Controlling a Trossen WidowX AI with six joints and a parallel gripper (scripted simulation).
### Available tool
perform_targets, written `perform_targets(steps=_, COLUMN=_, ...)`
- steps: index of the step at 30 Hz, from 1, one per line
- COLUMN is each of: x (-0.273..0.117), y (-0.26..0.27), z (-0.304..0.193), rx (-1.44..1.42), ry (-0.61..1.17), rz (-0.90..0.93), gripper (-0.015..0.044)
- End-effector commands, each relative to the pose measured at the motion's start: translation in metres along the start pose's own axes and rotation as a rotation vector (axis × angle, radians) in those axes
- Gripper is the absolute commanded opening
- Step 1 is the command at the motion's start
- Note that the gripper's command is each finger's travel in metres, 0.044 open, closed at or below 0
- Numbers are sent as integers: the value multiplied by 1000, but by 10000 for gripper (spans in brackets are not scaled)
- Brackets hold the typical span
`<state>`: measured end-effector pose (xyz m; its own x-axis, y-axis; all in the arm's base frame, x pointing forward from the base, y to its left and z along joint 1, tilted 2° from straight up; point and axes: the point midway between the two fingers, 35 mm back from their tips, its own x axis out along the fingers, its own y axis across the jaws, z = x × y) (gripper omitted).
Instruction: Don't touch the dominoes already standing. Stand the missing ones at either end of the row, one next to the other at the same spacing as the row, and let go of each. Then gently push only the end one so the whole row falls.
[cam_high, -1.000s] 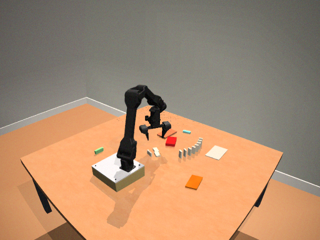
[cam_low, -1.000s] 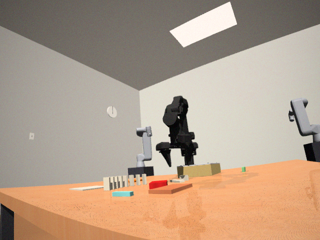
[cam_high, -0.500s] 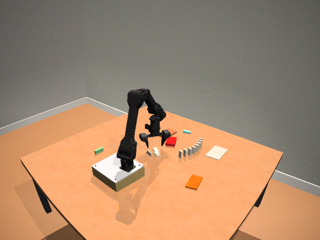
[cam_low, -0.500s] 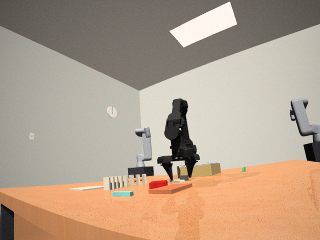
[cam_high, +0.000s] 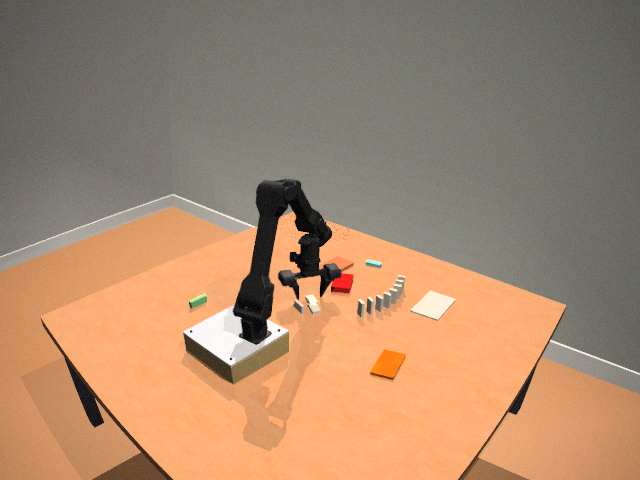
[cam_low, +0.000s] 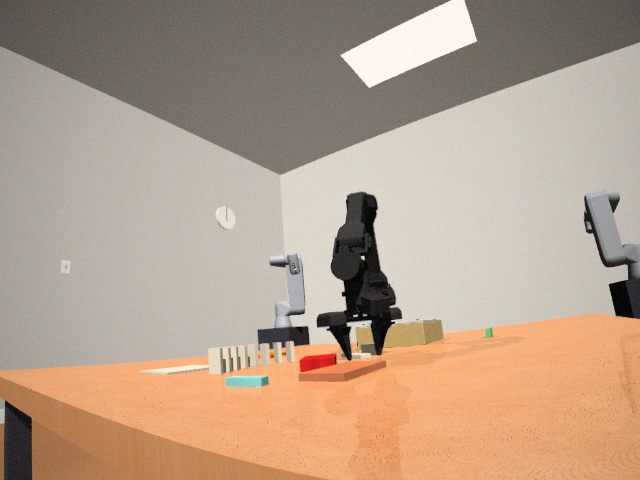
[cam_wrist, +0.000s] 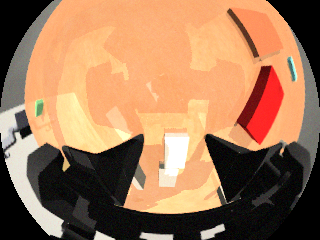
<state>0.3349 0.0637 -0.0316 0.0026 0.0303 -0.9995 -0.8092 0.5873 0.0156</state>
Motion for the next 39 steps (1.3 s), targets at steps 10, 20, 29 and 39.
perform_targets(steps=10, x=1, y=0, z=-1, rx=-5, ry=3, rz=-1, gripper=107)
perform_targets(steps=20, x=-27, y=-2, z=-1, rx=-5, ry=3, rz=-2, gripper=107)
perform_targets(steps=29, x=-131, y=-9, z=-2, rx=-5, ry=3, rz=-3, gripper=107)
perform_targets(steps=39, x=-161, y=-13, z=3, rx=48, ry=2, rz=-3, gripper=107)
